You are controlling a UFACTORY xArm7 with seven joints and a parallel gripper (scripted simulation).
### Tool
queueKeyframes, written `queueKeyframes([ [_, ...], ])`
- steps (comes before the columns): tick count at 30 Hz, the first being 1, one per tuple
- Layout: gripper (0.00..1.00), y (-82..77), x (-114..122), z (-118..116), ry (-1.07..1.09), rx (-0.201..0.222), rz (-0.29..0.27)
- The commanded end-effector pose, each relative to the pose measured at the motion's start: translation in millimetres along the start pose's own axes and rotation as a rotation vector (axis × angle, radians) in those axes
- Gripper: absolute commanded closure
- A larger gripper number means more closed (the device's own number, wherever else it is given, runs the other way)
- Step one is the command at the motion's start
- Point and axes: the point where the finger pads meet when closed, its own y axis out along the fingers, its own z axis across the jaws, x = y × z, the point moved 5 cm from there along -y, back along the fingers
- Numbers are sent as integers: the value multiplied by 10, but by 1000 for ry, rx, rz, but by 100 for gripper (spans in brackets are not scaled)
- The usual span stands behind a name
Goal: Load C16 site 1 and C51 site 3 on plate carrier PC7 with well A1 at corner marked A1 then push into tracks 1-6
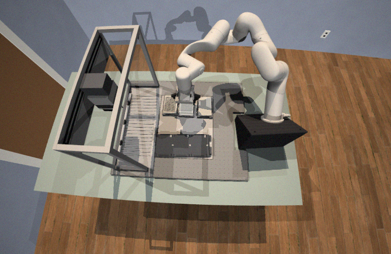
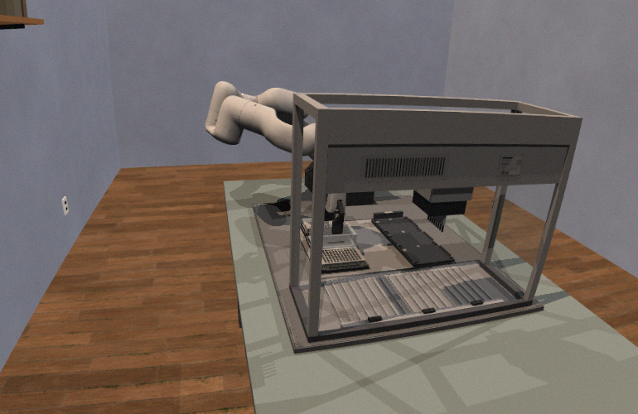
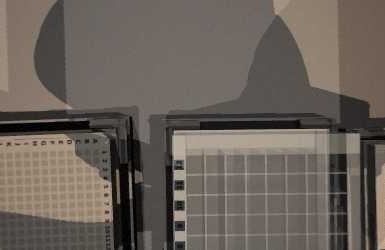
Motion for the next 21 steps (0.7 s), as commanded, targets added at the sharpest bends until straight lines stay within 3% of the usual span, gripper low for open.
queueKeyframes([
  [1,0,13,-5,9,0,4,1],
  [21,0,126,-5,10,0,4,1],
])
